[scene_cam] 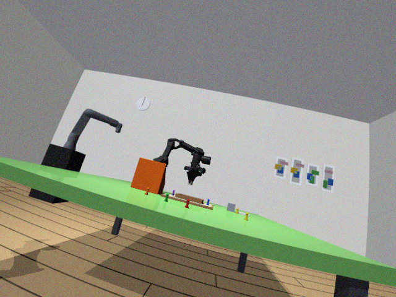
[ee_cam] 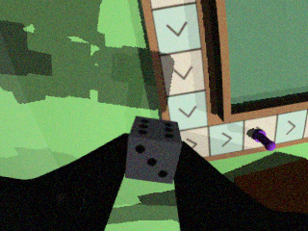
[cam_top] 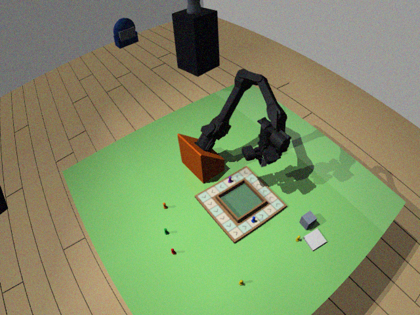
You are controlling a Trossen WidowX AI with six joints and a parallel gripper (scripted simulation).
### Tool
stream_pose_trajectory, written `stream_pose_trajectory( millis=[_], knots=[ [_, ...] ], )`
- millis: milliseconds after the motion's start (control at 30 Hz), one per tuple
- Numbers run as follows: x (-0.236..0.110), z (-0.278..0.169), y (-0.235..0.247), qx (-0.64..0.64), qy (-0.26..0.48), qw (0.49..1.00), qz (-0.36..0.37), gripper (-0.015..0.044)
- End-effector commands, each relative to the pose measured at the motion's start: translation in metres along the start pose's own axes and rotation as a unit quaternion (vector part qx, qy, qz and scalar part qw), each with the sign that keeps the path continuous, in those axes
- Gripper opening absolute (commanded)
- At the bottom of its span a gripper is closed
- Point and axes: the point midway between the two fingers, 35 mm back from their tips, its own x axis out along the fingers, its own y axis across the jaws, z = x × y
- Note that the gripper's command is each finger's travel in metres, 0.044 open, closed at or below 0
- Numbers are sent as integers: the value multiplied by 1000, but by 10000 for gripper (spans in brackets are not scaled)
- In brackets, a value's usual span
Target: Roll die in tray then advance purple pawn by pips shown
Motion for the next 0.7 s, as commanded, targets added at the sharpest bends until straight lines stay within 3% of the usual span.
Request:
stream_pose_trajectory(
  millis=[0,667],
  knots=[
    [2,14,-10,61,-2,998,-2,0],
    [18,66,-79,386,1,922,-1,0]
  ],
)
